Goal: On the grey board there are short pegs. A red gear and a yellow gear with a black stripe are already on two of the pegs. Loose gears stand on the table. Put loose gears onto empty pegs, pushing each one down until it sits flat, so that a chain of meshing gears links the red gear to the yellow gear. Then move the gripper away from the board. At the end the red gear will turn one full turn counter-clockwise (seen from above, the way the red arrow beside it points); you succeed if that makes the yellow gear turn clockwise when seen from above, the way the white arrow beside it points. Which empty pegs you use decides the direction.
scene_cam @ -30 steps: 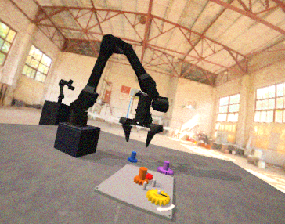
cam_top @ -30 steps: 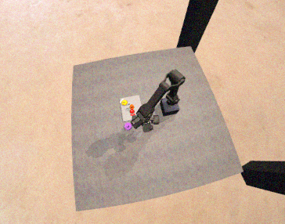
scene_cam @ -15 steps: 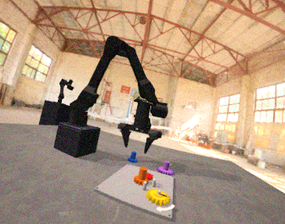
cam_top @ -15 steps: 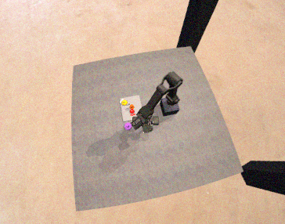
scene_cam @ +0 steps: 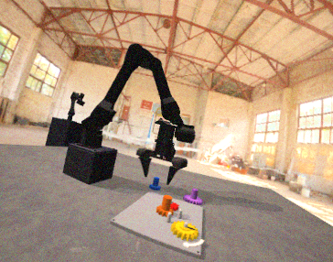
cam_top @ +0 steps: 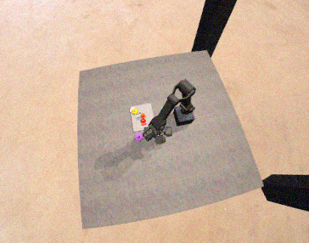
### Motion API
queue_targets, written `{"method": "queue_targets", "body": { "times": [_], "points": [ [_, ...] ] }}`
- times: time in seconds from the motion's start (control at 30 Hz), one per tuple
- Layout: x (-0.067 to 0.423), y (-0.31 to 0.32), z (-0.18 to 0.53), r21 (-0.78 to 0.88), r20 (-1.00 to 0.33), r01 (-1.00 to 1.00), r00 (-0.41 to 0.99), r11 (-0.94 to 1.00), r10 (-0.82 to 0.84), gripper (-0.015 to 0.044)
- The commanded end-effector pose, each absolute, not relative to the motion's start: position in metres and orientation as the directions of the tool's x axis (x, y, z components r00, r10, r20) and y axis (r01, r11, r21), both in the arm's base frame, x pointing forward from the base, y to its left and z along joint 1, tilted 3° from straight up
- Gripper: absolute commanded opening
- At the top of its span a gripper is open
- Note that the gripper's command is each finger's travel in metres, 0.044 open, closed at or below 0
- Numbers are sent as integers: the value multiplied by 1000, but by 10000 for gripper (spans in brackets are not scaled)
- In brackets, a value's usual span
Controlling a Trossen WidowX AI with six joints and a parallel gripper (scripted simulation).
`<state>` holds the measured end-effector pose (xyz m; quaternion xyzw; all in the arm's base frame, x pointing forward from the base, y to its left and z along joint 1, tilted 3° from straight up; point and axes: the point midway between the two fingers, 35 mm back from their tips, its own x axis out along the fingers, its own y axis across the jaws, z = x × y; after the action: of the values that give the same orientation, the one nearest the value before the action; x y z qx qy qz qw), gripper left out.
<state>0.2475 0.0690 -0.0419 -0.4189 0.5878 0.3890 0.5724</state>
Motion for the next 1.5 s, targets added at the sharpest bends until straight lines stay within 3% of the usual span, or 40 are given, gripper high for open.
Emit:
{"method": "queue_targets", "body": {
  "times": [0.0, 0.43, 0.7, 1.47],
  "points": [
    [247, 69, -44, -19, -999, -939, 3, 343, -47, 414],
    [247, 69, -44, -19, -999, -939, 3, 343, -47, 72],
    [247, 69, -44, -19, -999, -939, 3, 343, -47, 0],
    [258, 76, 19, -20, -999, -939, 4, 343, -46, 0]
  ]
}}
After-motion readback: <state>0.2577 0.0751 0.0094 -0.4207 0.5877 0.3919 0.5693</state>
